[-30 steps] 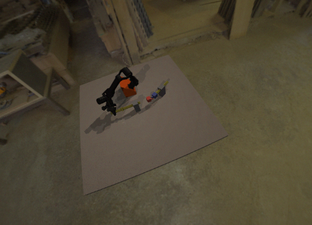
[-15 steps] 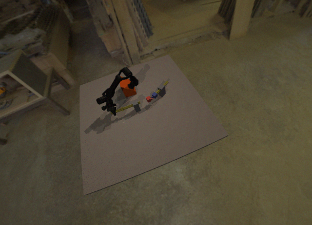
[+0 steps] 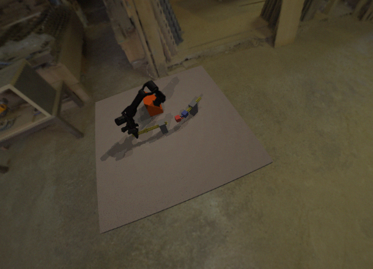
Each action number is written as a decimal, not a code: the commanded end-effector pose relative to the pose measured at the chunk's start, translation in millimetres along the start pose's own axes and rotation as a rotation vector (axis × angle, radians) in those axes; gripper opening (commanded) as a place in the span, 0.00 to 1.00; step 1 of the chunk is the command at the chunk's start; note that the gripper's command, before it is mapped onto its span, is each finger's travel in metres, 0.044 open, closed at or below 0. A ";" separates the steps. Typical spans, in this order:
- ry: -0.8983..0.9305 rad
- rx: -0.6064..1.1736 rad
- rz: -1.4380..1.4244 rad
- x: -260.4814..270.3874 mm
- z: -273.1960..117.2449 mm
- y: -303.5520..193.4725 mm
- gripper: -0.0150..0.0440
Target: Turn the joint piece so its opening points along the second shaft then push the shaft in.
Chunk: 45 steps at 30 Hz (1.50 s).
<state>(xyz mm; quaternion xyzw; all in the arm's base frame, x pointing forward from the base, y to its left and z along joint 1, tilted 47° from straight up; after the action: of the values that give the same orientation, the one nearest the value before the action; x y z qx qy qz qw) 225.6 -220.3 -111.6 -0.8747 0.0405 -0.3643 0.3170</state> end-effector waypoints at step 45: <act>-0.637 0.152 -0.012 41.0 14.6 -15.4 0.25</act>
<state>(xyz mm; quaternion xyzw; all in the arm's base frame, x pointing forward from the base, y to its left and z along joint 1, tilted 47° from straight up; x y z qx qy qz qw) 261.6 -218.3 -90.0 -0.9210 -0.0895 -0.0797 0.3708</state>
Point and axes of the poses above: the point midway between the two fingers, 35 mm back from their tips, its own z axis out along the fingers, its own x axis across the jaws, y = z × x, the point moved 6 cm from there along -z, back along the fingers, and after that the axes turned 12 degrees about -z, right-handed, at the moved point
